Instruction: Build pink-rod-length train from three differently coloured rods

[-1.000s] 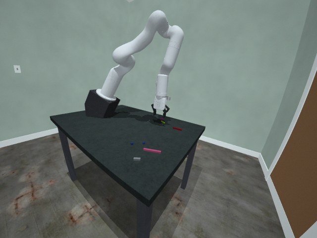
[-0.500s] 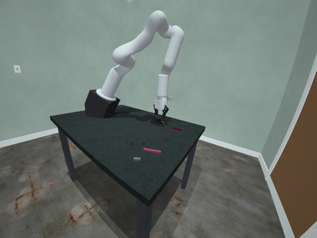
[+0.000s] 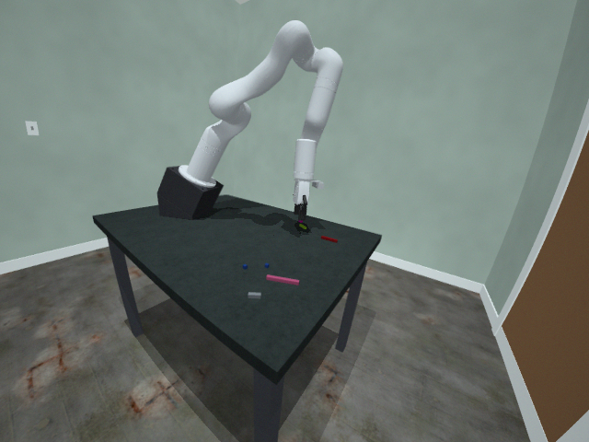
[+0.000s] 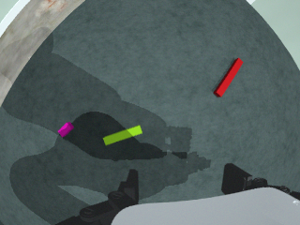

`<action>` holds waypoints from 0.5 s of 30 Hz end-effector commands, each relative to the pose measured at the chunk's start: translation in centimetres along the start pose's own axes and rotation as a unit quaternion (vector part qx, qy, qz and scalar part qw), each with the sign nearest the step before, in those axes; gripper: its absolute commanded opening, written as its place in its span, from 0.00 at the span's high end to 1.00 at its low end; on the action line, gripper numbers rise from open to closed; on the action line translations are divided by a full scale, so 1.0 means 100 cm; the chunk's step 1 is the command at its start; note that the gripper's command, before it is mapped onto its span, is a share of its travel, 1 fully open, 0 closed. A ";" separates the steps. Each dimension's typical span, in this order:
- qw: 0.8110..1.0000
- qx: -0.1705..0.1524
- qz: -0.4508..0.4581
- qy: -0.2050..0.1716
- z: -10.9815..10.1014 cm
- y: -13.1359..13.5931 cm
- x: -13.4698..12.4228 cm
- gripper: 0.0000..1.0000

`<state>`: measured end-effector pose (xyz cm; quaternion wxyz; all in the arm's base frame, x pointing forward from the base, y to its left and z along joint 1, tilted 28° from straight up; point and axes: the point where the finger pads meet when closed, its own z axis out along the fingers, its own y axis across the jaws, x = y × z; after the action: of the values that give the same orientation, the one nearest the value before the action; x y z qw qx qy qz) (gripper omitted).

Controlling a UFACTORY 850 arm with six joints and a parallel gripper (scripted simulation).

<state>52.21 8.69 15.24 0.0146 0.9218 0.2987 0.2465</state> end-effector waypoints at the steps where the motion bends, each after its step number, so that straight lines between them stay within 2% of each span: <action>1: 0.997 0.020 0.081 0.002 0.000 0.003 0.003 0.00; 3: 0.997 0.020 0.081 0.002 0.000 0.003 0.003 0.00; 5: 0.989 0.019 0.146 0.000 0.000 0.005 0.006 0.00; 8: 0.981 0.019 0.191 0.000 0.000 0.007 0.007 0.00; 15: 0.948 0.018 0.317 -0.003 0.001 0.011 0.012 0.00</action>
<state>53.35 8.49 15.71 -0.0430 0.9679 0.0485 0.2429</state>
